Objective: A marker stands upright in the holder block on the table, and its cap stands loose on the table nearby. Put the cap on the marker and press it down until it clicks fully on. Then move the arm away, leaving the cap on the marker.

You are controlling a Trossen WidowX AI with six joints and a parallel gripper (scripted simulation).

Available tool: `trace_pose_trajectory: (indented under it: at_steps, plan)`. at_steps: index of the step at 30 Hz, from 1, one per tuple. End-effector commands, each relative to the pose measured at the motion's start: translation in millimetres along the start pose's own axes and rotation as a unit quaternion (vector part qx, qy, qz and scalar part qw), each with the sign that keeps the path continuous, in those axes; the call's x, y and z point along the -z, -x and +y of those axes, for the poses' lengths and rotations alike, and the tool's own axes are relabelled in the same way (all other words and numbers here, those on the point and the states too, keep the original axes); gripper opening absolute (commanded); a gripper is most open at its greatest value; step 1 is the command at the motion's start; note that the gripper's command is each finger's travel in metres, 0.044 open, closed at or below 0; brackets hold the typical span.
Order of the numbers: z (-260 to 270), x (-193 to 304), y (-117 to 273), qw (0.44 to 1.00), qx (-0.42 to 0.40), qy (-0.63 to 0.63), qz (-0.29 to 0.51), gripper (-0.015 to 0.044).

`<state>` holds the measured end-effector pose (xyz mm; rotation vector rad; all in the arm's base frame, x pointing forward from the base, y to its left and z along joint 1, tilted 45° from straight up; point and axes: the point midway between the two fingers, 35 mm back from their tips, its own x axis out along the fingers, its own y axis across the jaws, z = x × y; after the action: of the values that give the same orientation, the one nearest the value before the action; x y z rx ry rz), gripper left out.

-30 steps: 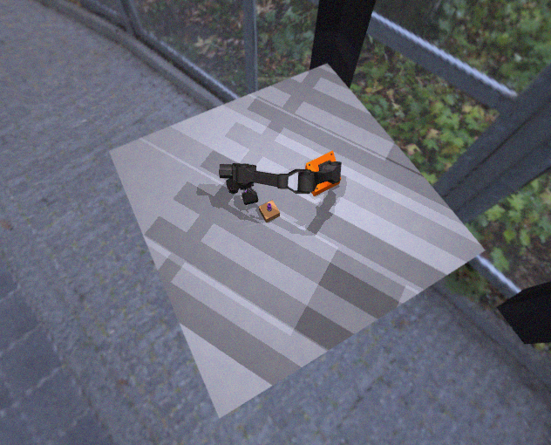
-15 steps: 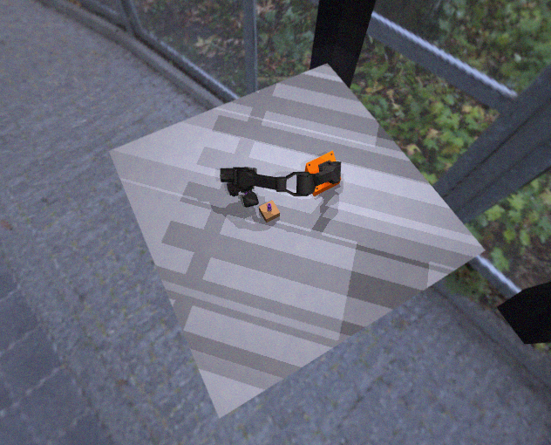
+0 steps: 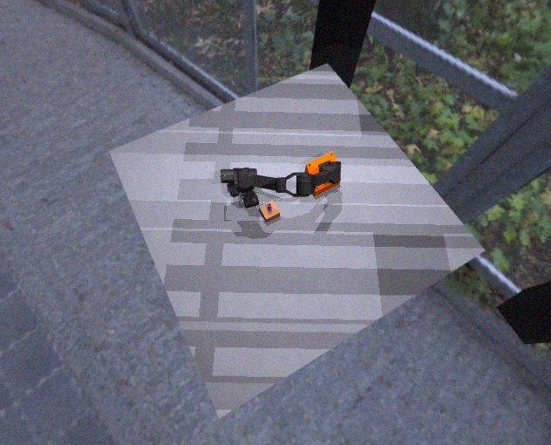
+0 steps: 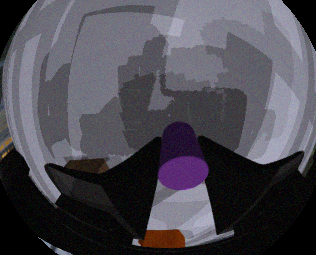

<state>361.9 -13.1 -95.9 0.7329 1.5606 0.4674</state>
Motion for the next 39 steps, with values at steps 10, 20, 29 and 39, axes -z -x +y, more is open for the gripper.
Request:
trace_pose_trajectory:
  at_steps: [10,20,29,39]
  plan:
    - [-1,-1,27,1.000,-0.001,-0.003,0.001,0.0000]
    - [-1,-1,60,1.000,-0.001,-0.003,0.001,0.0000]
    - [17,7,71,1.000,-0.001,-0.004,0.002,0.0000]
    - [44,22,86,1.000,-0.001,-0.004,0.002,0.0000]
